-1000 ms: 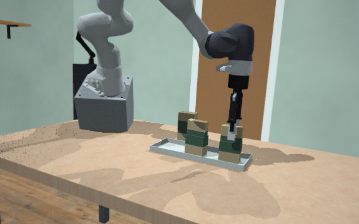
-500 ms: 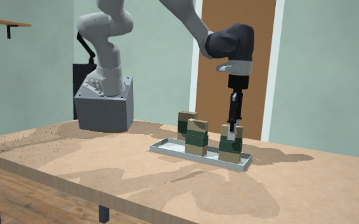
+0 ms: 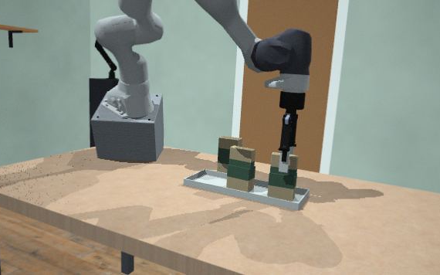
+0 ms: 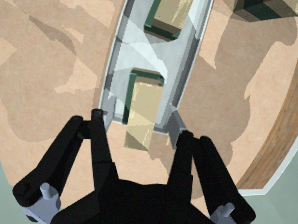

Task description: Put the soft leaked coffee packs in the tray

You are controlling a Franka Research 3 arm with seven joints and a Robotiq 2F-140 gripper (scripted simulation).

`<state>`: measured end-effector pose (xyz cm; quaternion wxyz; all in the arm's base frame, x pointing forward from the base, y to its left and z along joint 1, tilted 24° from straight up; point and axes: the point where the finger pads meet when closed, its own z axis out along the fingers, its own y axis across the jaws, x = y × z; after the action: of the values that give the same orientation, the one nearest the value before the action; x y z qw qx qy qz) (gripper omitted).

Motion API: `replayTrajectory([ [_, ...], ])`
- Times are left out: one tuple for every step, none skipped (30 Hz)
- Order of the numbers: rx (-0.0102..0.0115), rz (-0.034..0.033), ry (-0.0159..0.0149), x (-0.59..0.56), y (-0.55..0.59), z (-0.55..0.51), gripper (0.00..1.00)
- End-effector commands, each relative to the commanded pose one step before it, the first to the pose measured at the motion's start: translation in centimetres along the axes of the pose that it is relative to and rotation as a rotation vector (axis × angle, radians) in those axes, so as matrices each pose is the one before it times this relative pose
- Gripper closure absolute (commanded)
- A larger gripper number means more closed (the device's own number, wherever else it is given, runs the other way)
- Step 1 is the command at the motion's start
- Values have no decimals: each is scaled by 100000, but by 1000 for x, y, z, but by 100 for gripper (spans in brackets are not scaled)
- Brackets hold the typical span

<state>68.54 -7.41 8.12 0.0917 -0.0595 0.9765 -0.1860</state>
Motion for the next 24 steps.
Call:
replayTrajectory([
  [81,511,-365,-151,-12,-48,45],
  [0,0,0,0,0,0,45],
  [0,0,0,0,0,0,45],
  [0,0,0,0,0,0,45],
  [0,0,0,0,0,0,45],
  [0,0,0,0,0,0,45],
  [0,0,0,0,0,0,45],
  [1,0,0,0,0,-68,45],
  [0,0,0,0,0,-391,45],
  [1,-1,-1,-1,0,-828,45],
  [0,0,0,0,0,-1204,45],
  [0,0,0,0,0,-1408,45],
  [0,0,0,0,0,-1393,45],
  [1,-1,-1,-1,0,-1169,45],
  [-1,1,1,1,0,-791,45],
  [0,0,0,0,0,-370,45],
  [0,0,0,0,0,-64,45],
  [0,0,0,0,0,0,45],
  [0,0,0,0,0,0,45],
  [0,0,0,0,0,0,45],
  [0,0,0,0,0,0,45],
  [0,0,0,0,0,0,45],
  [0,0,0,0,0,0,45],
  [0,0,0,0,0,0,45],
])
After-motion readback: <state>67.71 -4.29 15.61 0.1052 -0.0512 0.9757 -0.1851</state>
